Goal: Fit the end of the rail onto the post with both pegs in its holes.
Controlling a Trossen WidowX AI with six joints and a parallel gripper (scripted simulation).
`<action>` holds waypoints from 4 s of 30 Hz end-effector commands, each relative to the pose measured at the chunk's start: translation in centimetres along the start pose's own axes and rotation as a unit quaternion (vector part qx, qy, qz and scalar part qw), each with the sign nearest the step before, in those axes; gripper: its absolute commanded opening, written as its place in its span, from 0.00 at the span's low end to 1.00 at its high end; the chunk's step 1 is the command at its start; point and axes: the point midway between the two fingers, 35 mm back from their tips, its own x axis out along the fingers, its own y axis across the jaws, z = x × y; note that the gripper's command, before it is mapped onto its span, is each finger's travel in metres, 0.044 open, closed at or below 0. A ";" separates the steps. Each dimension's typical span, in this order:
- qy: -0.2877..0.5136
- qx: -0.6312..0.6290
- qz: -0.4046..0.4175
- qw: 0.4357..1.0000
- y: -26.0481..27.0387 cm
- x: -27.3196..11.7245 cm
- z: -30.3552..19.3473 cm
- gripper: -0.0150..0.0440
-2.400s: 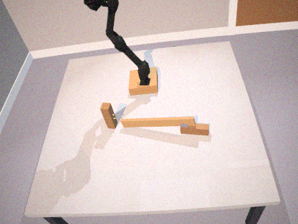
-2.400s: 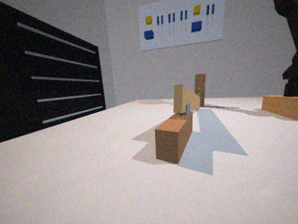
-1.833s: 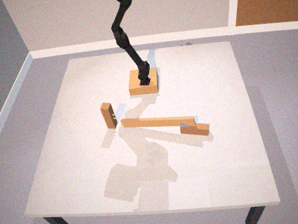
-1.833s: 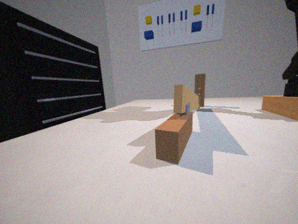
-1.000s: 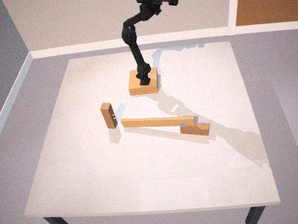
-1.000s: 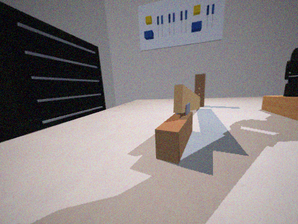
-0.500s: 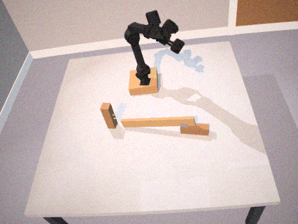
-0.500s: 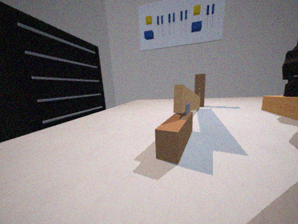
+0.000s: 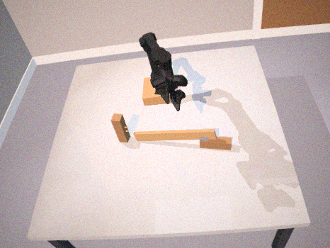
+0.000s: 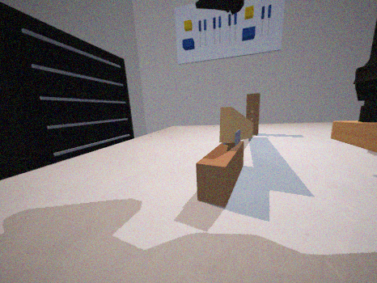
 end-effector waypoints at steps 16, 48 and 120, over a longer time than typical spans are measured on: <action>0.210 -0.073 0.398 0.890 17.8 -0.8 -24.4 1.00; 0.218 -0.035 0.538 0.813 25.4 -4.5 -29.9 1.00; 0.218 -0.035 0.538 0.813 29.1 -3.3 -31.6 0.25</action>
